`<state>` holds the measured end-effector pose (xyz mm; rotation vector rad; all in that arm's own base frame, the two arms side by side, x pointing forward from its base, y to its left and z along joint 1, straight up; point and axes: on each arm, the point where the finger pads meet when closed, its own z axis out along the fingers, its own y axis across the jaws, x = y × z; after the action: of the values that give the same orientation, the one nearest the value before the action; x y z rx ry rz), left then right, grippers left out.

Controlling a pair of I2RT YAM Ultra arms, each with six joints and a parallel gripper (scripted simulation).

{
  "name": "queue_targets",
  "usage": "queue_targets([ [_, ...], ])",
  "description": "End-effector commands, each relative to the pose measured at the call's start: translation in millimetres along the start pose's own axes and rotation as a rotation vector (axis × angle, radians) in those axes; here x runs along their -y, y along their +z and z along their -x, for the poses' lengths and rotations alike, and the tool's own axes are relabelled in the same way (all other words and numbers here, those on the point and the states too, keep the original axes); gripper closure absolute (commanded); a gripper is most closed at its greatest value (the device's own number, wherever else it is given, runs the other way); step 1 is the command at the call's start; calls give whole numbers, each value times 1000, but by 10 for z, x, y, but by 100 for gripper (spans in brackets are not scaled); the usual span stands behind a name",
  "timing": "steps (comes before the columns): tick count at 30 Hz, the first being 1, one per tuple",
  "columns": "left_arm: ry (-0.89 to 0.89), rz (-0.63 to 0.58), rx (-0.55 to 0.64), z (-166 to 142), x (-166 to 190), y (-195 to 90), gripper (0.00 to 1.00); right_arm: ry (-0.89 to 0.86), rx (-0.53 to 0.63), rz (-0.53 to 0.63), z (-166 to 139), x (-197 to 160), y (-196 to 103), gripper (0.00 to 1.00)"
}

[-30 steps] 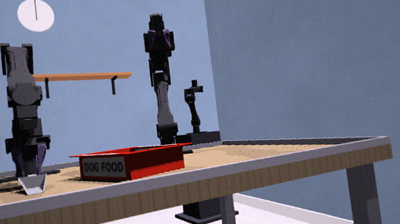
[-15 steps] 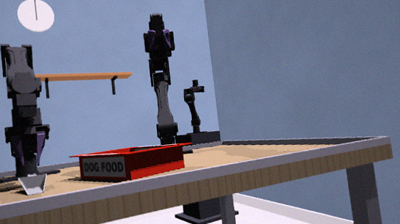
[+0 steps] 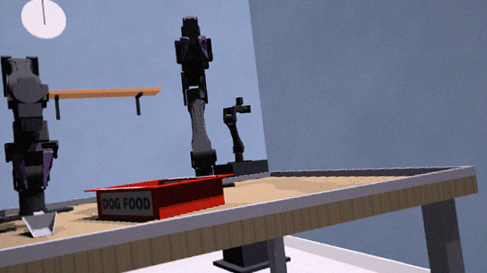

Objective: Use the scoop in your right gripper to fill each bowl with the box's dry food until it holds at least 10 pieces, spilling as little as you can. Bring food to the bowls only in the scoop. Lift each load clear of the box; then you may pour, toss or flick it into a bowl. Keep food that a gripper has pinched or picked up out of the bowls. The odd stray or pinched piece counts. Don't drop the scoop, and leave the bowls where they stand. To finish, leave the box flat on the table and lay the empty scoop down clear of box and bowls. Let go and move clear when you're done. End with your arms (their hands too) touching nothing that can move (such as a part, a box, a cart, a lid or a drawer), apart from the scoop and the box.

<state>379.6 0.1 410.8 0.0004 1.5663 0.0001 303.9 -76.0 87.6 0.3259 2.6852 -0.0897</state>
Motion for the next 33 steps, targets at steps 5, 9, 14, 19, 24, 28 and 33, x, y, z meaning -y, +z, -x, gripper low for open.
queue_targets([
  [5,-4,1,36,175,6,-46,74,-7,45,5,183,-41,-31,68],
  [9,-4,1,36,175,6,-46,74,-8,51,5,185,-45,-65,68],
  [14,-4,2,33,157,-4,-23,74,-20,195,25,515,-117,-266,68],
  [19,-4,1,20,78,-7,-5,74,-34,303,27,774,-182,-386,68],
  [24,-4,-1,-21,-84,-4,24,74,-65,505,54,1180,-341,-814,68],
  [28,-4,1,18,68,-18,-18,74,-84,647,92,1453,-496,-1152,68],
  [33,-4,7,-28,-104,-42,34,74,-101,833,134,1727,-658,-1676,68],
])
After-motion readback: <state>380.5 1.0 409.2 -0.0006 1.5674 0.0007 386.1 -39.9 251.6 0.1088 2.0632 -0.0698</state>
